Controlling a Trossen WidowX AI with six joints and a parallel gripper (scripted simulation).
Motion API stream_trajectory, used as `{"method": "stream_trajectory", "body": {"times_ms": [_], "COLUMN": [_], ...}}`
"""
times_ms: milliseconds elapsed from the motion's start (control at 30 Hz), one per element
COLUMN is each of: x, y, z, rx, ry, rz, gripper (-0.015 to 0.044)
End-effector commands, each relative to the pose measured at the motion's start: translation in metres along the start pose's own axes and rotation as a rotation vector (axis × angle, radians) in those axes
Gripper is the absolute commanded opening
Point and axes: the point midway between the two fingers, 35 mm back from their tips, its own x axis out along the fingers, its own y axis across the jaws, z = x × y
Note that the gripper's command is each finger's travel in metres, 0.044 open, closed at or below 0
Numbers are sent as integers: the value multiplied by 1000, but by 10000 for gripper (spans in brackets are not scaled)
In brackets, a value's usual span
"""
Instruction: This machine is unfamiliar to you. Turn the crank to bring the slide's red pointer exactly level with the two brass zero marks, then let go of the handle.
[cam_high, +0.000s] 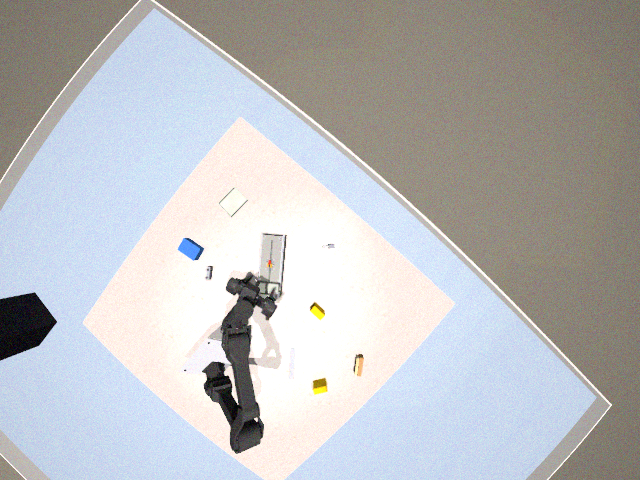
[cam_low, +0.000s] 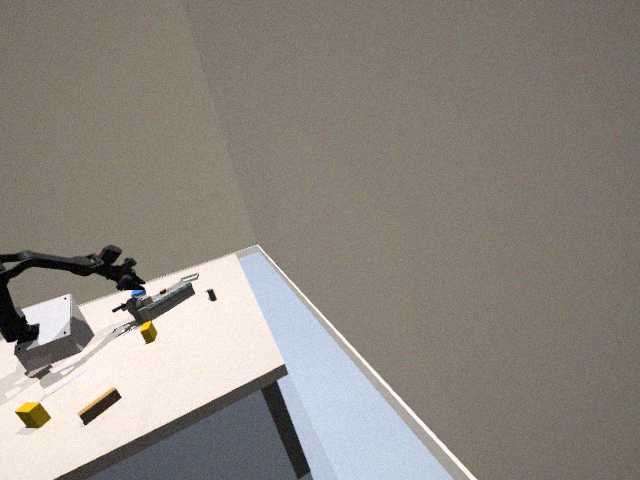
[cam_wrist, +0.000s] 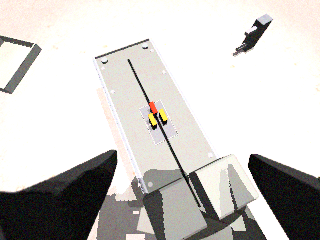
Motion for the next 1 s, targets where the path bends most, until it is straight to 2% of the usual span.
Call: {"method": "stream_trajectory", "body": {"times_ms": [0,300,600,967], "x": [0,0,-42,-58], "y": [2,2,0,-35], "z": [-1,0,32,11], "rx": [-8,-7,-2,-120], "ry": [0,0,1,-5], "rz": [4,4,2,120], "gripper": [440,440,440,440]}}
